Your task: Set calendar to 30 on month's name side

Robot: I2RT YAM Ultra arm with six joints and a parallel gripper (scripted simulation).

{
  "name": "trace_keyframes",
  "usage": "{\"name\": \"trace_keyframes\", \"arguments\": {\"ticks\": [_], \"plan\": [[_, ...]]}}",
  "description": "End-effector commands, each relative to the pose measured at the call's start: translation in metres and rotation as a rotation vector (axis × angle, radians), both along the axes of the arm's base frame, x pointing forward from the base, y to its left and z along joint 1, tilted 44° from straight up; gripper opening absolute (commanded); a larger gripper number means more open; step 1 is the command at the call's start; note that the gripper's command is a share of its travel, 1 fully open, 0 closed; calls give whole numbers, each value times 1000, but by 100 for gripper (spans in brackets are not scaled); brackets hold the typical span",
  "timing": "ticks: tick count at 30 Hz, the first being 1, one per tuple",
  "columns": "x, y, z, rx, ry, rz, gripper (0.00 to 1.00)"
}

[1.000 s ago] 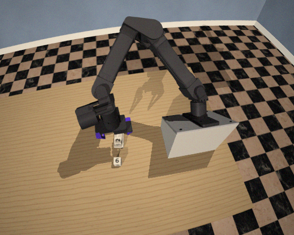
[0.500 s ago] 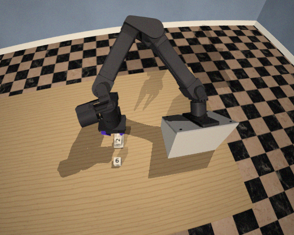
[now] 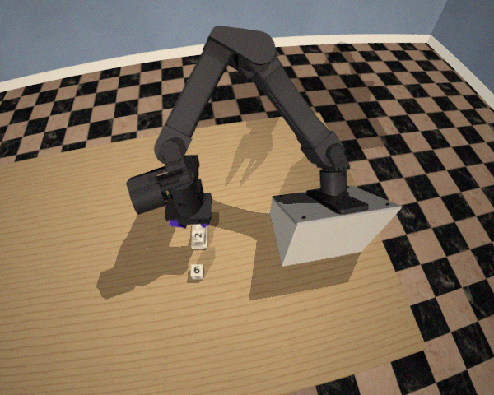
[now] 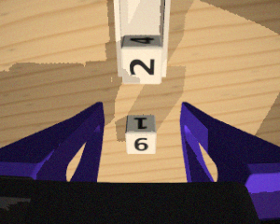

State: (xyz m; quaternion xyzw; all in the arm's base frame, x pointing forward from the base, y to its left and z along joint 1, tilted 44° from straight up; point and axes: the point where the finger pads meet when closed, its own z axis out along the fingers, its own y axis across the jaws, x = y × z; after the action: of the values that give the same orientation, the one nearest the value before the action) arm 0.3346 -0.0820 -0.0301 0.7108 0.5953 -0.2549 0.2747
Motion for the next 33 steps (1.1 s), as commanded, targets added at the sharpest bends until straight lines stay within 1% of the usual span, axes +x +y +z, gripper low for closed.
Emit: {"name": "trace_keyframes", "arguments": {"ticks": [1, 22, 33], "plan": [[3, 2, 3, -6, -10, 8, 47], [3, 0, 2, -6, -10, 8, 47], [2, -7, -6, -6, -10, 7, 47]]}}
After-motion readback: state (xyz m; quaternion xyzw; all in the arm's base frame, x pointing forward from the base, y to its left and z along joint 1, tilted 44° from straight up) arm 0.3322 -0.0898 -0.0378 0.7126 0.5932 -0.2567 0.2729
